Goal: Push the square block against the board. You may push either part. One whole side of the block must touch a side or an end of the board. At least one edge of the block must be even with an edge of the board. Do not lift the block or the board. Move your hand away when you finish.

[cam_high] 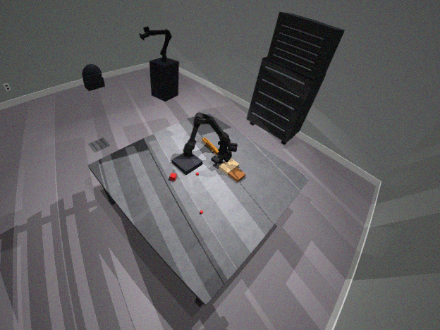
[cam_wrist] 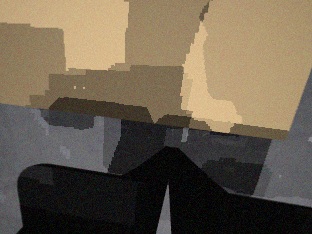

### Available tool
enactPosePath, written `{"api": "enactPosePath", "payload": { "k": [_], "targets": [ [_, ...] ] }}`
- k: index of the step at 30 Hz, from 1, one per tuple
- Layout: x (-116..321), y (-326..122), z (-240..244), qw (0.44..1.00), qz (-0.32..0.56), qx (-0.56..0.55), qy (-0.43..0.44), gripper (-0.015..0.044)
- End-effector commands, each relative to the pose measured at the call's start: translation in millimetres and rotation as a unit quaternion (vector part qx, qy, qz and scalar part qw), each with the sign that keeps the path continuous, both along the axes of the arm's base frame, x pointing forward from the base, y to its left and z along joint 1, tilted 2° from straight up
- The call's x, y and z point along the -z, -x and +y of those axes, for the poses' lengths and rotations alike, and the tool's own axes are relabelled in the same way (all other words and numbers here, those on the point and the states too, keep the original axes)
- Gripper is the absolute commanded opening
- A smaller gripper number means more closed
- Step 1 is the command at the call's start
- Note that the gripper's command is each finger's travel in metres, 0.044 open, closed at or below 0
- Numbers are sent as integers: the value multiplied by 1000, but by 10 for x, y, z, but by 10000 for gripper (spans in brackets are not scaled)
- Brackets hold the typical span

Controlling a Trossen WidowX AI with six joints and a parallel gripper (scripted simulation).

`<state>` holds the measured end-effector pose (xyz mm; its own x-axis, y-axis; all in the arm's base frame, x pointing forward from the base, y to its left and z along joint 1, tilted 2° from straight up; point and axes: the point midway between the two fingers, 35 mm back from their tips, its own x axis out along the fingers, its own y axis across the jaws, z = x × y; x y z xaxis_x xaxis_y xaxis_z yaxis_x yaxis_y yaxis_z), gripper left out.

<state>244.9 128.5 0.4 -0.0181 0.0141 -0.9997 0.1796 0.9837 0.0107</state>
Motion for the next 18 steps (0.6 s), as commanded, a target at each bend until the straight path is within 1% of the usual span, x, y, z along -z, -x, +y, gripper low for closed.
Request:
{"api": "enactPosePath", "payload": {
  "k": [1,18],
  "targets": [
    [10,-44,2,1000,-1,-4,-1,0],
    [3,-271,-24,1000,-2,-4,-1,0]
  ]
}}
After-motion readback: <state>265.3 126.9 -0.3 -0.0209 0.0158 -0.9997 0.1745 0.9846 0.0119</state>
